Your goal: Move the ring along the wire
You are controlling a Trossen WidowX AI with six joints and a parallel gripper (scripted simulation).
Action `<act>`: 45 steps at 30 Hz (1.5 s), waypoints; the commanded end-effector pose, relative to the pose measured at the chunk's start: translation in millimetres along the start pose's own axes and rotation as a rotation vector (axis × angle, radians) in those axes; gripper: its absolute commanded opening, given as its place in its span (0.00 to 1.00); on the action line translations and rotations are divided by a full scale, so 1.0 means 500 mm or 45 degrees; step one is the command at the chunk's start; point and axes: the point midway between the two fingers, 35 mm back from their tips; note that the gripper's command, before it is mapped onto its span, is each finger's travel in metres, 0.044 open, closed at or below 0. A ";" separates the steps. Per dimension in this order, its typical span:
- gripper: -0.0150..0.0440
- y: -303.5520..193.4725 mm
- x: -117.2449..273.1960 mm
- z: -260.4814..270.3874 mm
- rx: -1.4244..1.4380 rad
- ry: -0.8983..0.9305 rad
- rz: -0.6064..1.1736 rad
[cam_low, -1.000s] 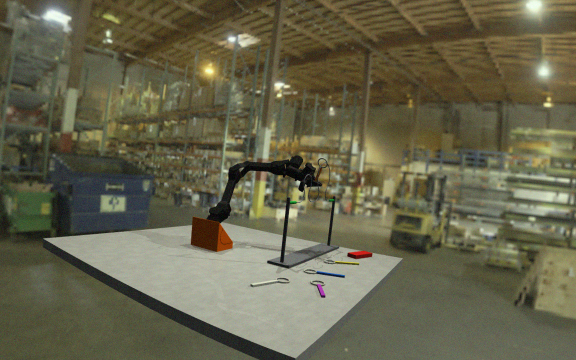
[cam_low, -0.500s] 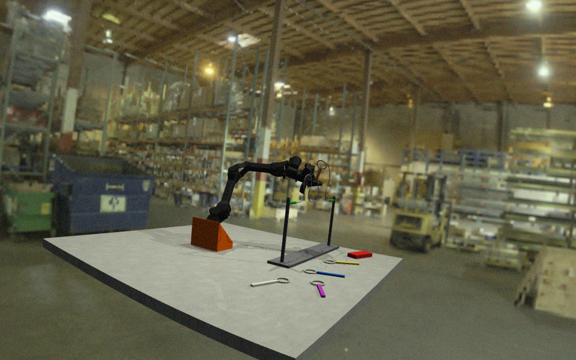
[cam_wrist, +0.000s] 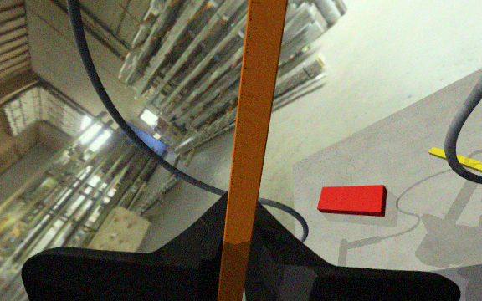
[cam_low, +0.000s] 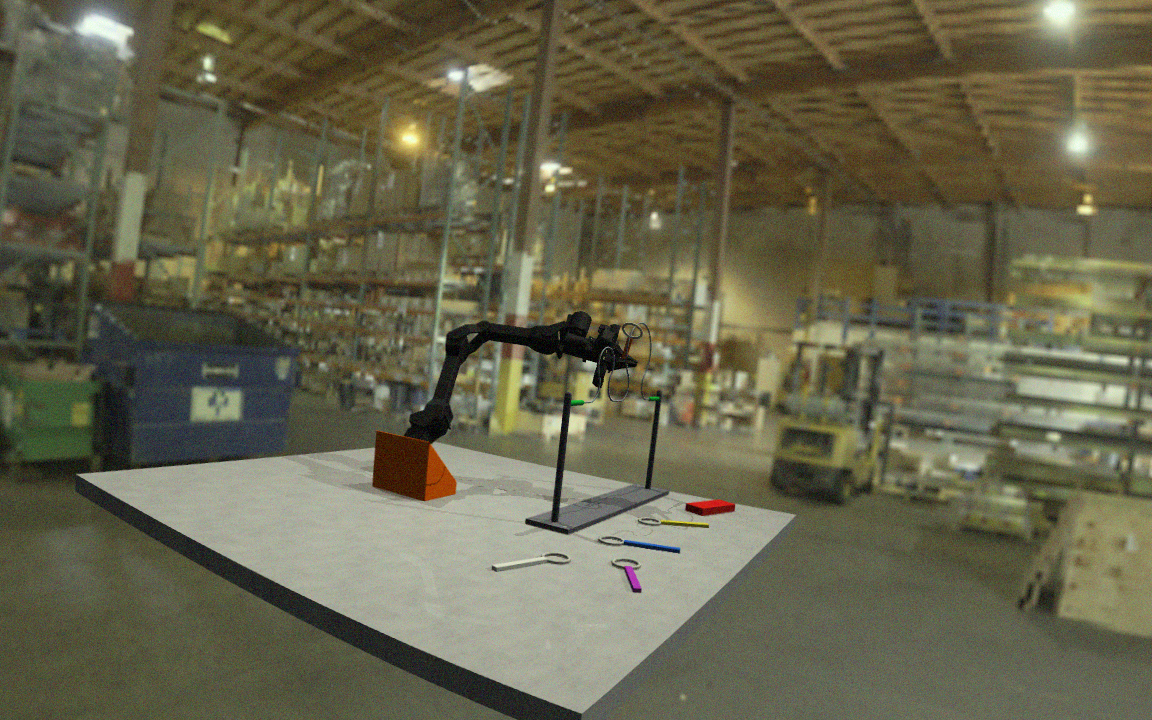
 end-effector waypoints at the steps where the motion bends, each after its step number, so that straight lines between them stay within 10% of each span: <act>1: 0.00 0.001 -0.001 0.000 -0.063 0.024 -0.012; 45: 0.00 0.009 0.021 0.038 -0.695 0.340 0.036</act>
Point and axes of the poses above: the point midway between the two fingers, 35 mm back from their tips, its own x axis back along the fingers, its own z axis across the jaws, y = z × x, and after that the axes turned 4 degrees about -x, right-handed
